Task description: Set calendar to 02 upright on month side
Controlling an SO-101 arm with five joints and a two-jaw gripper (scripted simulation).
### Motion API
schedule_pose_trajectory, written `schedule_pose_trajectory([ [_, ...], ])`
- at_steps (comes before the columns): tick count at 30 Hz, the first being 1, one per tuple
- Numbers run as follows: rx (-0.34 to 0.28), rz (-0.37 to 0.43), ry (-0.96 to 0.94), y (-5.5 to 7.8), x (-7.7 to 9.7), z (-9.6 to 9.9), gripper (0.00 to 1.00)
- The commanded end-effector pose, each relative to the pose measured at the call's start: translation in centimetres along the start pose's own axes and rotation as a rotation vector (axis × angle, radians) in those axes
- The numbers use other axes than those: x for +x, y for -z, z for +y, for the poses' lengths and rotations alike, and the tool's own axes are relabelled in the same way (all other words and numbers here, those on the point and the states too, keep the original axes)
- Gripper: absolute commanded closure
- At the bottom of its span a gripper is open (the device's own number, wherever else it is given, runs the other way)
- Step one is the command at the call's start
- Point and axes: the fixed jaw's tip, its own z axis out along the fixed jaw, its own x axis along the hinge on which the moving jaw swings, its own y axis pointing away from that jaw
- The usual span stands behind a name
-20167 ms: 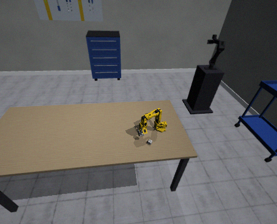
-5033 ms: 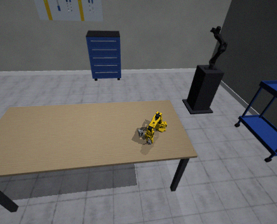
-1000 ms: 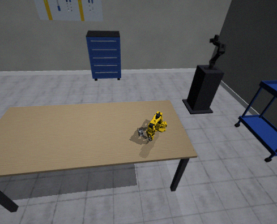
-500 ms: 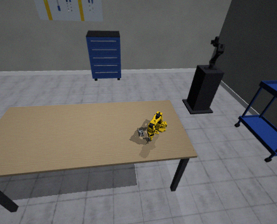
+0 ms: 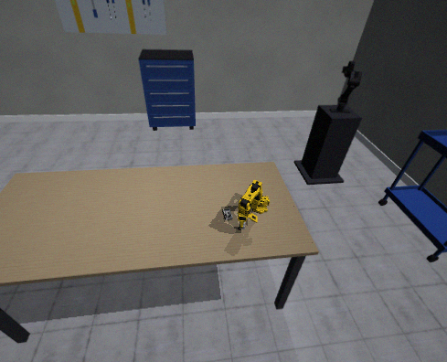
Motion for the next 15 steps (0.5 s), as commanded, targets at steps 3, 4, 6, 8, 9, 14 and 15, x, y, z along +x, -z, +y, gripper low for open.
schedule_pose_trajectory([
  [3,0.076,0.020,-0.189,1.44,-0.12,-0.73,1.00],
  [4,0.076,0.019,-0.217,1.44,-0.14,-0.73,1.00],
  [6,0.077,0.017,-0.267,1.44,-0.18,-0.74,1.00],
  [8,0.077,0.016,-0.311,1.44,-0.21,-0.75,1.00],
  [9,0.078,0.015,-0.331,1.44,-0.23,-0.76,1.00],
  [14,0.078,0.013,-0.379,1.44,-0.26,-0.77,1.00],
  [15,0.078,0.013,-0.392,1.44,-0.27,-0.77,1.00],
])
